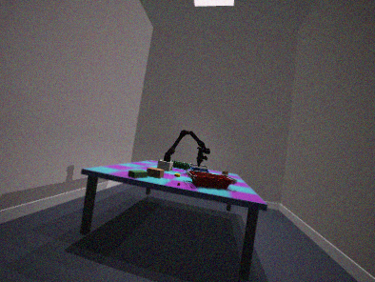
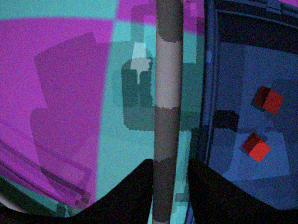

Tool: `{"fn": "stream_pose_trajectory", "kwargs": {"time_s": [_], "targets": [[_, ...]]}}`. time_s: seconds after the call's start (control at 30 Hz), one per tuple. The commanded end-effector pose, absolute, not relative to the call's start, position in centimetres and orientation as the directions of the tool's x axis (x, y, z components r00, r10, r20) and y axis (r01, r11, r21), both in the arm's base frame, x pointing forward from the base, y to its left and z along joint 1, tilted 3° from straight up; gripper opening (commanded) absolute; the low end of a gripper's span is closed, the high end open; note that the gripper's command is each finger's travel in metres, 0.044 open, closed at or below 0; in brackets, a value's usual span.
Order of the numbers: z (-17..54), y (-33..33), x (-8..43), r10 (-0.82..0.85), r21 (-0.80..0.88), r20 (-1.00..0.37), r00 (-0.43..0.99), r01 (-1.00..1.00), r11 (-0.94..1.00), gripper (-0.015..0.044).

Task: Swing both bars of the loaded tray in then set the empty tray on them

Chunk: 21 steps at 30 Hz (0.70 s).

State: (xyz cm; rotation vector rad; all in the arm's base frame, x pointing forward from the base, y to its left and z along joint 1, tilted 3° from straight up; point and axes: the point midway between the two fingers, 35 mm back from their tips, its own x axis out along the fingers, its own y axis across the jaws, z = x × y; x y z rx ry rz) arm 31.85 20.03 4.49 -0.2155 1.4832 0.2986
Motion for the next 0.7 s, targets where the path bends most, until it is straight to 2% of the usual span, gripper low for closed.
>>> {"fn": "stream_pose_trajectory", "kwargs": {"time_s": [0.0, 0.37, 0.67], "targets": [[4.4, 18.1, 32.7, 0.035, 0.010, -0.996, 0.078, -0.305, 0.952, 0.0090], [2.2, 14.9, 34.0, 0.033, 0.007, -0.996, 0.079, -0.305, 0.952, 0.0090], [6.6, 15.1, 33.9, 0.033, 0.008, -0.996, 0.079, -0.305, 0.952, 0.0090]]}}
